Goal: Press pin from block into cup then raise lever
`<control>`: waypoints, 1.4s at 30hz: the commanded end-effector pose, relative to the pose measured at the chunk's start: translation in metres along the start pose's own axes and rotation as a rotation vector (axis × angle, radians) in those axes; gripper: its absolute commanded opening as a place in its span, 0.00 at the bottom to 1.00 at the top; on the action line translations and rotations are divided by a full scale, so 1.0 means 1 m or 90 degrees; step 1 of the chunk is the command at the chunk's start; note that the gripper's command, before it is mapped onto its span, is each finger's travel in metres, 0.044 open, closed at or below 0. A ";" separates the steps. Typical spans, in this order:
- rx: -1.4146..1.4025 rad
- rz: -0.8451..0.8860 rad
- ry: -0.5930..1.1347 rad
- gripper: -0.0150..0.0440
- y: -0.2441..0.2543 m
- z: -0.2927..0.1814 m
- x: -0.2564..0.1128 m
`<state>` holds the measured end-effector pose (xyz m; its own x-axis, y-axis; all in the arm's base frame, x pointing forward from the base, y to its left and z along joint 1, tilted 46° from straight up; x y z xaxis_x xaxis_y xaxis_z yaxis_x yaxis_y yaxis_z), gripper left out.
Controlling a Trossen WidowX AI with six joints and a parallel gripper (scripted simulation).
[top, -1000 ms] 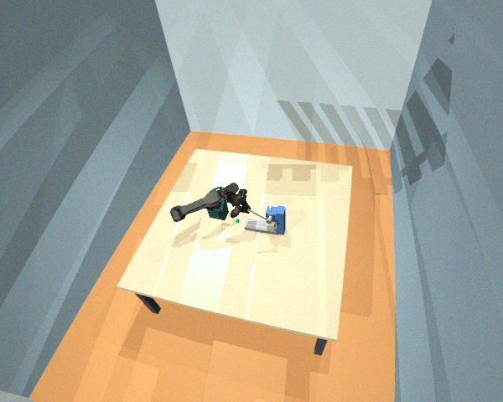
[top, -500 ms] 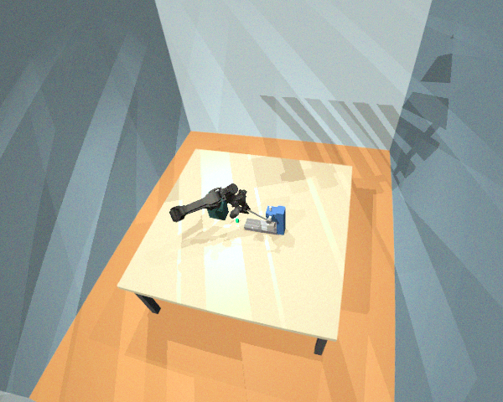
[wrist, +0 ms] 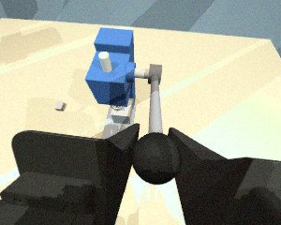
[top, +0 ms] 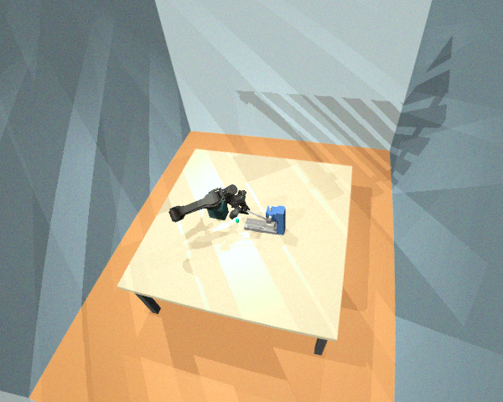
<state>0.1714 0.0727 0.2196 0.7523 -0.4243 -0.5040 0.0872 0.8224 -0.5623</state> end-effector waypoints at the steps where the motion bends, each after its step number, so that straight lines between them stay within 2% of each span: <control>1: -0.010 -0.009 0.012 0.25 -0.002 -0.008 0.004; 42: -0.010 -0.009 0.012 0.25 -0.006 -0.025 0.011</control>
<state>0.1644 0.0597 0.2079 0.7541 -0.4216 -0.5035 0.0846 0.8227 -0.5622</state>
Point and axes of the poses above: the point midway between the two fingers, 35 mm back from their tips, its own x axis out along the fingers, its own y axis across the jaws, z = x × y, the point moved 10 cm from there along -x, back along the fingers, and after that the axes turned 14 degrees about x, right-handed, at the moved point
